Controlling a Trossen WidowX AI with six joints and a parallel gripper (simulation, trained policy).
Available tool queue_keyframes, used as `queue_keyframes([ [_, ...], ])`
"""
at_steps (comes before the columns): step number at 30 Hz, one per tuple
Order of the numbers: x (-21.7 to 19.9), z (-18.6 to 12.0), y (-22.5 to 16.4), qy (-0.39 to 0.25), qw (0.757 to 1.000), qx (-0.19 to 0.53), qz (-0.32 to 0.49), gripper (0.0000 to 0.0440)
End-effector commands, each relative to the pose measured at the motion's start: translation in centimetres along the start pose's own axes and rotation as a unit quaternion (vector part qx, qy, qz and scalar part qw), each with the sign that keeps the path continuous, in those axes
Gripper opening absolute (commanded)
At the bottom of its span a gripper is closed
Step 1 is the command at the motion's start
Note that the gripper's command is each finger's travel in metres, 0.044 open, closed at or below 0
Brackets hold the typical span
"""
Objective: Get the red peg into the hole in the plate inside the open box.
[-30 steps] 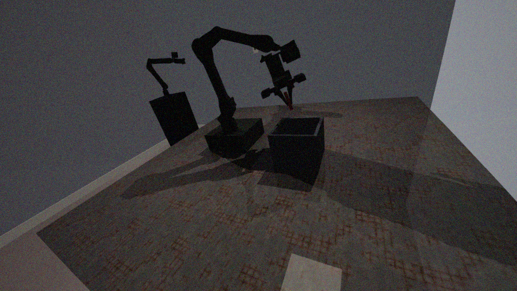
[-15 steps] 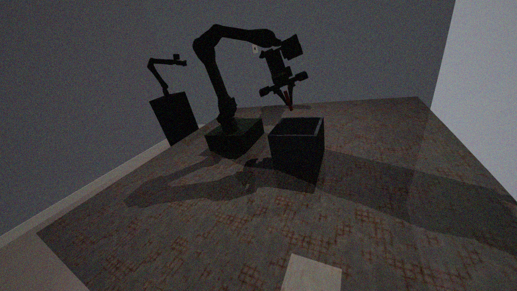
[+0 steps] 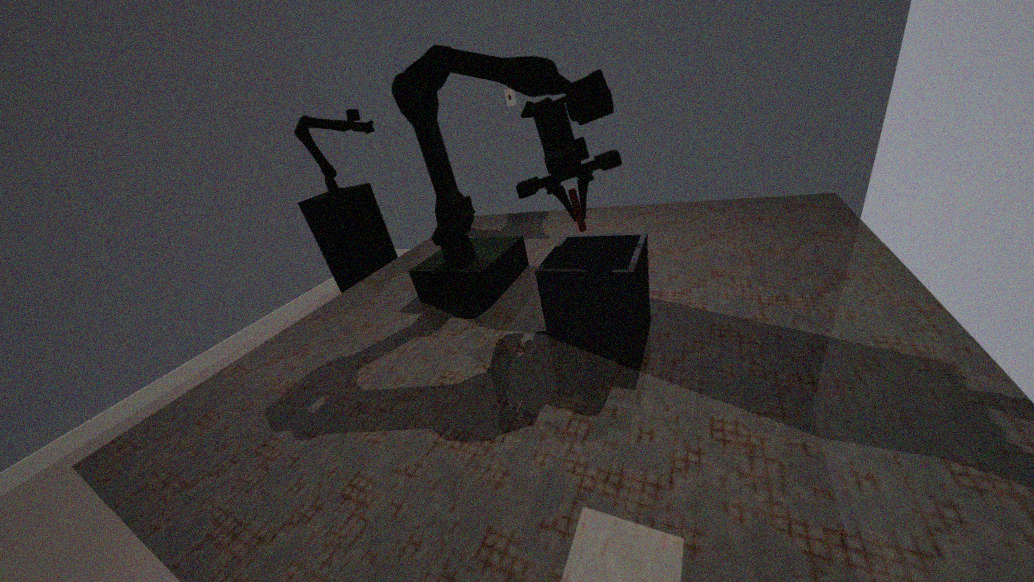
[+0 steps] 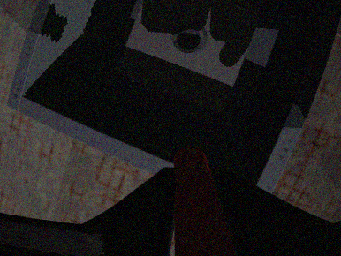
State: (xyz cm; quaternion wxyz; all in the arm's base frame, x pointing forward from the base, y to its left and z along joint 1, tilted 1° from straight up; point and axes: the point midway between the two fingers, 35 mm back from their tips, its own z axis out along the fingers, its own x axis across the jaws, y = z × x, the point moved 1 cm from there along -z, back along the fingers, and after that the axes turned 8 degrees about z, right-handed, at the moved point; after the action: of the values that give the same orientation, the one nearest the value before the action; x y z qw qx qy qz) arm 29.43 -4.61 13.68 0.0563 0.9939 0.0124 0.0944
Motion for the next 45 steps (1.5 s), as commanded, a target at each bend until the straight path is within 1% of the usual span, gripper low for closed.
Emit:
queue_keyframes([
  [1, 0.4, 0.1, 1.0, -0.001, 1.000, 0.001, -0.001, 0.0000],
  [6, 0.5, 0.9, 2.1, -0.007, 1.000, 0.001, -0.002, 0.0000],
  [18, 0.3, 3.9, 4.1, -0.025, 1.000, 0.005, -0.002, 0.0000],
  [33, 0.6, 7.3, 5.5, -0.025, 0.999, 0.015, -0.014, 0.0001],
  [45, 0.8, 10.1, 5.7, -0.032, 0.998, 0.022, -0.040, 0.0000],
])
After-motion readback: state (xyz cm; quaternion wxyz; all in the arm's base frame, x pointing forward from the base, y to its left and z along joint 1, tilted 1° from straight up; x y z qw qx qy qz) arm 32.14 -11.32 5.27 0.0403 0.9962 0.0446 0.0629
